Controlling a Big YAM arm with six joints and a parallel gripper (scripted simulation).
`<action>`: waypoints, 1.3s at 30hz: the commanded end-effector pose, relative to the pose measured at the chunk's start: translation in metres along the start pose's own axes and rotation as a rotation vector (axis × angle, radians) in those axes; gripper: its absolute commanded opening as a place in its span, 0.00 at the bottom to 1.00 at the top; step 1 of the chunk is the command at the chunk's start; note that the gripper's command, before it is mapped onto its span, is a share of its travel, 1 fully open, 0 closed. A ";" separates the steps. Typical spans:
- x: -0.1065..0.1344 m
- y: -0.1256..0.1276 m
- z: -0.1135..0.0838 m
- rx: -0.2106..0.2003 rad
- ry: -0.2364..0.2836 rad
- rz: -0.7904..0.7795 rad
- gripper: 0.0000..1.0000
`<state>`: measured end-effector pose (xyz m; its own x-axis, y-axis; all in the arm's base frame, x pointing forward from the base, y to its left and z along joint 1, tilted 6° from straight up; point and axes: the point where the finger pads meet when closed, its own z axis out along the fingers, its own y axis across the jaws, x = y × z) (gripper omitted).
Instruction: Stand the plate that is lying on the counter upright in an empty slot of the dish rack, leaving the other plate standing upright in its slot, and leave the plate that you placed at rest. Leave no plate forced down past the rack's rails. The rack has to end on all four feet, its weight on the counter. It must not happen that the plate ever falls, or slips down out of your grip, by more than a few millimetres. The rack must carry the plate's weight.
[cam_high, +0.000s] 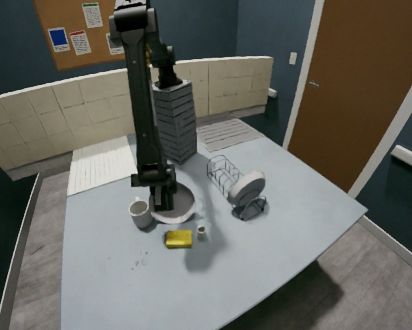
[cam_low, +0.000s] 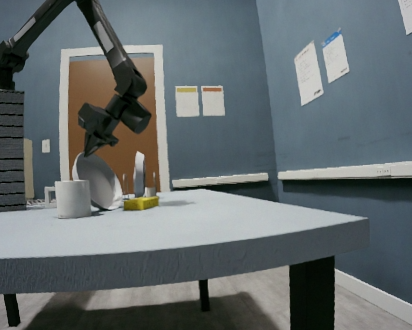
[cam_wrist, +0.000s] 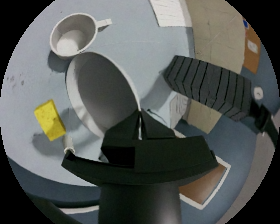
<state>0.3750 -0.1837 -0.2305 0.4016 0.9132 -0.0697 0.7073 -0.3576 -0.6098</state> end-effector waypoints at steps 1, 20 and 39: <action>0.004 0.004 -0.004 0.021 -0.008 0.002 0.00; 0.004 0.008 -0.013 0.075 -0.008 0.004 0.00; 0.004 0.009 -0.020 0.077 -0.008 0.003 0.00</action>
<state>0.3862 -0.1881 -0.2223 0.4013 0.9133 -0.0691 0.6615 -0.3412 -0.6678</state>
